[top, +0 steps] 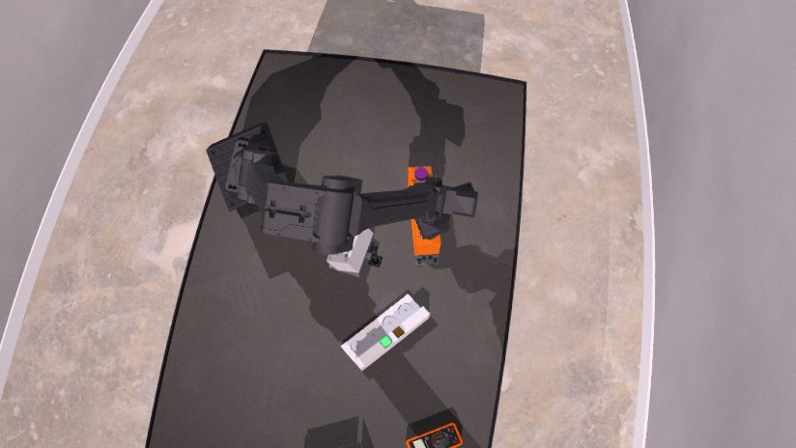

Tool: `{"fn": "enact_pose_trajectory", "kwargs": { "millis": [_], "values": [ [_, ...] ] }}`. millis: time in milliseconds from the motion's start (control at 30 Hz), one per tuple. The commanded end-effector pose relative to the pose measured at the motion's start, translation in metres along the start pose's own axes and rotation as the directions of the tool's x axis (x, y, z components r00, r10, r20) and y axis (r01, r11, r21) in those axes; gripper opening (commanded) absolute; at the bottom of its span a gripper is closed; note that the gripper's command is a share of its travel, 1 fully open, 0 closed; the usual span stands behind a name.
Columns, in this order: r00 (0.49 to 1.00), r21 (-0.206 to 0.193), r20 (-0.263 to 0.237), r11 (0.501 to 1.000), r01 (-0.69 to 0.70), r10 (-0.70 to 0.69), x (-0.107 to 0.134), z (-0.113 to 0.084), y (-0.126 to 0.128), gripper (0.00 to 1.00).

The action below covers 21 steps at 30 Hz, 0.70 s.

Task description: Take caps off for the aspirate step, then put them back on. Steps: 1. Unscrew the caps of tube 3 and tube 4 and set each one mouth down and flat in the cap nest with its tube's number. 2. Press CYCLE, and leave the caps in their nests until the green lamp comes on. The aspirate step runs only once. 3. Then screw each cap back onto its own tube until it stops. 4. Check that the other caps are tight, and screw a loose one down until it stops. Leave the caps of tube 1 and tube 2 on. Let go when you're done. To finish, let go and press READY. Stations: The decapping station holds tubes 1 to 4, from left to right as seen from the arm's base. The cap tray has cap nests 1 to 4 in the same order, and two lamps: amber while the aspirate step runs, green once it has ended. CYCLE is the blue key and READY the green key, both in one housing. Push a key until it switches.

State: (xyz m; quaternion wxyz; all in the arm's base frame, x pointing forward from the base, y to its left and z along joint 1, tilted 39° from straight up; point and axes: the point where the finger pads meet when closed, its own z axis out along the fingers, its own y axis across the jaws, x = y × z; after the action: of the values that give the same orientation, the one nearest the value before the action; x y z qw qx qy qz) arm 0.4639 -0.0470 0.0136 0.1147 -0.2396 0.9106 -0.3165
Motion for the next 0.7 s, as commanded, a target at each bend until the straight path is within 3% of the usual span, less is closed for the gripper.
{"fn": "enact_pose_trajectory", "kwargs": {
  "millis": [0, 100, 200, 233, 500, 533, 667],
  "values": [
    [0.97, -0.01, 0.004, 0.969, 0.245, -0.245, -0.0052, 0.0019, 0.0054, 0.49],
    [0.922, -0.008, 0.007, 0.922, 0.388, -0.388, -0.0062, 0.0012, 0.0063, 0.49],
    [0.914, -0.008, 0.008, 0.914, 0.405, -0.405, -0.0066, 0.0011, 0.0065, 0.49],
    [0.877, -0.007, 0.009, 0.877, 0.48, -0.48, -0.0069, 0.0009, 0.0067, 0.49],
    [0.874, -0.001, 0.013, 0.874, 0.486, -0.486, -0.0092, 0.001, 0.0061, 0.49],
    [0.886, 0.006, 0.01, 0.886, 0.464, -0.464, -0.0066, -0.0017, -0.0012, 0.0],
    [0.886, 0.006, 0.01, 0.886, 0.464, -0.464, -0.0066, -0.0017, -0.0012, 0.0]
  ]
}}
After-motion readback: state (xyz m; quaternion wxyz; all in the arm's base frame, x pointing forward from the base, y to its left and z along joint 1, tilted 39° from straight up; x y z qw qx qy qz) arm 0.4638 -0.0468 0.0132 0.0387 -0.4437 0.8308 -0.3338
